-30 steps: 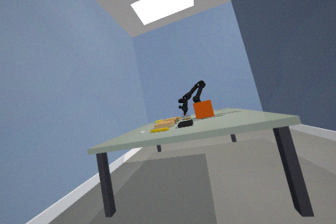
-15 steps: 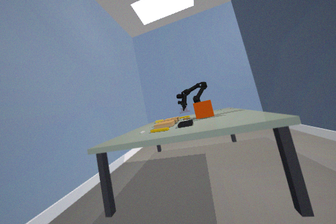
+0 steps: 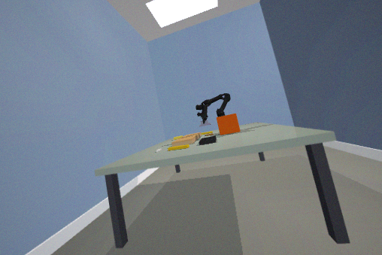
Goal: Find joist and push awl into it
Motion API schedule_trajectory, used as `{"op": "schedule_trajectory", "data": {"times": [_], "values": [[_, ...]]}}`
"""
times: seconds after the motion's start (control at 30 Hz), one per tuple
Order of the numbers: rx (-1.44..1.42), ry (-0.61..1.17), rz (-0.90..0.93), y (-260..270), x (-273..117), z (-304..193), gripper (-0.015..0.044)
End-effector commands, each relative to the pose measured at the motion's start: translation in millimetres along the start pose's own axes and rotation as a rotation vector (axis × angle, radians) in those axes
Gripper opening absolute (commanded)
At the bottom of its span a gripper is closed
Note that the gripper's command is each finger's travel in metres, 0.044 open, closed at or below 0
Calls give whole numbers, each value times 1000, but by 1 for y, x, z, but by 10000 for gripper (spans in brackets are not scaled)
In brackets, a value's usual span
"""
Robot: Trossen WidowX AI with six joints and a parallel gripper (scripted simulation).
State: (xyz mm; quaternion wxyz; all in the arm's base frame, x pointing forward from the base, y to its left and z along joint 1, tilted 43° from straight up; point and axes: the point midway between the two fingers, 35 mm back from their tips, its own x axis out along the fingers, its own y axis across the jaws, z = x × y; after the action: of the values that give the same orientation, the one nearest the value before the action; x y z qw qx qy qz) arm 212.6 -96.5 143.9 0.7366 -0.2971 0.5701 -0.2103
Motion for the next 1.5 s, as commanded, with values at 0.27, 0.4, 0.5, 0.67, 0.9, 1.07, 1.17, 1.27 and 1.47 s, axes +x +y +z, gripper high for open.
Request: {"op": "schedule_trajectory", "data": {"times": [0.27,0.4,0.5,0.67,0.9,1.07,1.17,1.27,1.47], "values": [[5,-14,-3,-13,0,51,0],[3,-14,-3,-16,3,68,0],[2,-15,-3,-17,5,81,0],[1,-16,-2,-19,11,102,0],[-1,-17,-2,-19,21,132,0],[-3,-18,-2,-17,30,152,0],[-3,-18,-1,-17,31,155,0],[-3,-18,-1,-17,34,154,0],[-3,-18,-1,-17,46,152,0]]}}
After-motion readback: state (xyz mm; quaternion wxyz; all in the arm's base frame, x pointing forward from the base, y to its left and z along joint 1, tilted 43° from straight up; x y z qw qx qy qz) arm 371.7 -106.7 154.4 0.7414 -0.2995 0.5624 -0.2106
